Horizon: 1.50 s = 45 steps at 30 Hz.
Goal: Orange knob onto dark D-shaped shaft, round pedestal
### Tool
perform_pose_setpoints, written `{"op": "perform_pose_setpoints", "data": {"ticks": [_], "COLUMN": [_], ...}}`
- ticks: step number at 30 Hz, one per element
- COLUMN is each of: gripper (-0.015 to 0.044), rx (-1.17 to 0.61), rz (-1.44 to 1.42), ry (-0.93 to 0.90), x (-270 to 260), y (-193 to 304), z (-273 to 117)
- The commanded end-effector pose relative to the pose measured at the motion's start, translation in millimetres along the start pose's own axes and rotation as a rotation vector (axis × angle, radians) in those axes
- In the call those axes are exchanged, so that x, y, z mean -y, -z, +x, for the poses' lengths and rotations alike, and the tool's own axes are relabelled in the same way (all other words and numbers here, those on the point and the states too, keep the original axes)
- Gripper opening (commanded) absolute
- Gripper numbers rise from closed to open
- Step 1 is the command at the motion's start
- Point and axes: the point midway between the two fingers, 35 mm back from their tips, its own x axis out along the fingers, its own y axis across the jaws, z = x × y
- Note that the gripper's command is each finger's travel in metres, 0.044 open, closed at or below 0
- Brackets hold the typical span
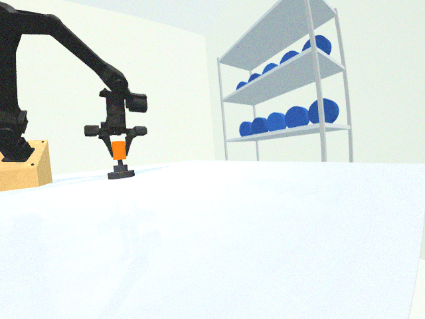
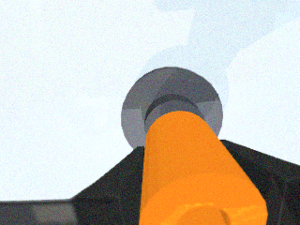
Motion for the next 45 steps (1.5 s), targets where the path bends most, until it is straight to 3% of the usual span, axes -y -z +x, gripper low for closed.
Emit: {"op": "perform_pose_setpoints", "data": {"ticks": [1, 13, 20, 45], "gripper": [0.0, 0.0, 0.0, 0.0], "rx": [-0.002, -0.002, -0.002, -0.002], "rz": [-0.004, -0.013, -0.211, -0.239], "ry": [0.001, 0.001, 0.001, 0.001], "x": [0.4, 0.7, 0.8, 1.0], "y": [0.2, 0.7, 0.6, 0.6], "z": [0.2, -3.8, -2.7, -3.8]}}
